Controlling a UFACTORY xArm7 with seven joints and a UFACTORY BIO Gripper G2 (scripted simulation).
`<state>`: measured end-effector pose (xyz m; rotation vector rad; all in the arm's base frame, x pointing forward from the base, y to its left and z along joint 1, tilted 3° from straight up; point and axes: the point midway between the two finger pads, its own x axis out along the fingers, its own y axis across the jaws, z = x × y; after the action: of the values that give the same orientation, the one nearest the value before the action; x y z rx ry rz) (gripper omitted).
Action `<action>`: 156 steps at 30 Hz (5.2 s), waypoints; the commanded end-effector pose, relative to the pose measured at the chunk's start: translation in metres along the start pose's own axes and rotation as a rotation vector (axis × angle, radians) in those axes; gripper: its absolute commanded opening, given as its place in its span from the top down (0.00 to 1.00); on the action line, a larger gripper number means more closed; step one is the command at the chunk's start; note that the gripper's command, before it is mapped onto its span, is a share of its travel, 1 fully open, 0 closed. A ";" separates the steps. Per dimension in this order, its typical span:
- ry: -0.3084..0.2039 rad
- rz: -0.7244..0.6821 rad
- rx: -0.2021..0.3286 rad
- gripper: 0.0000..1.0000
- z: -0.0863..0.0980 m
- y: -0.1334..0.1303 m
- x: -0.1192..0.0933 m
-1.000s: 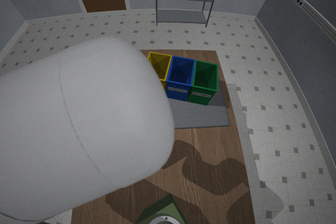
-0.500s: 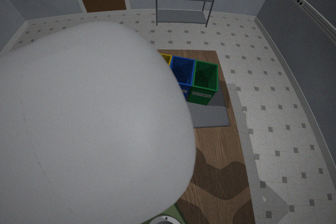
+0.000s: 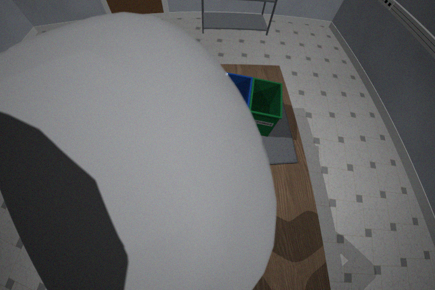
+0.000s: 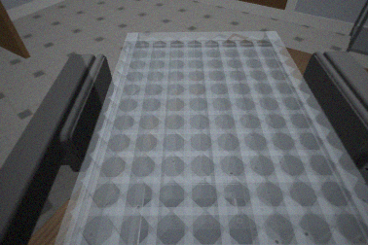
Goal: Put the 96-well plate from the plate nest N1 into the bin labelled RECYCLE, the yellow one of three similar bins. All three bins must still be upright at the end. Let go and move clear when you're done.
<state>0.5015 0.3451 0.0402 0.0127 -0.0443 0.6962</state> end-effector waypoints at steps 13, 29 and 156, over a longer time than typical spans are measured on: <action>-0.004 -0.300 0.000 1.00 0.001 -0.030 0.002; -0.004 -0.800 0.002 1.00 0.000 -0.080 0.002; -0.005 -0.804 0.000 1.00 -0.018 -0.309 0.005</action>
<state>0.7021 0.1115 0.0271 0.0288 -0.0353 -0.1081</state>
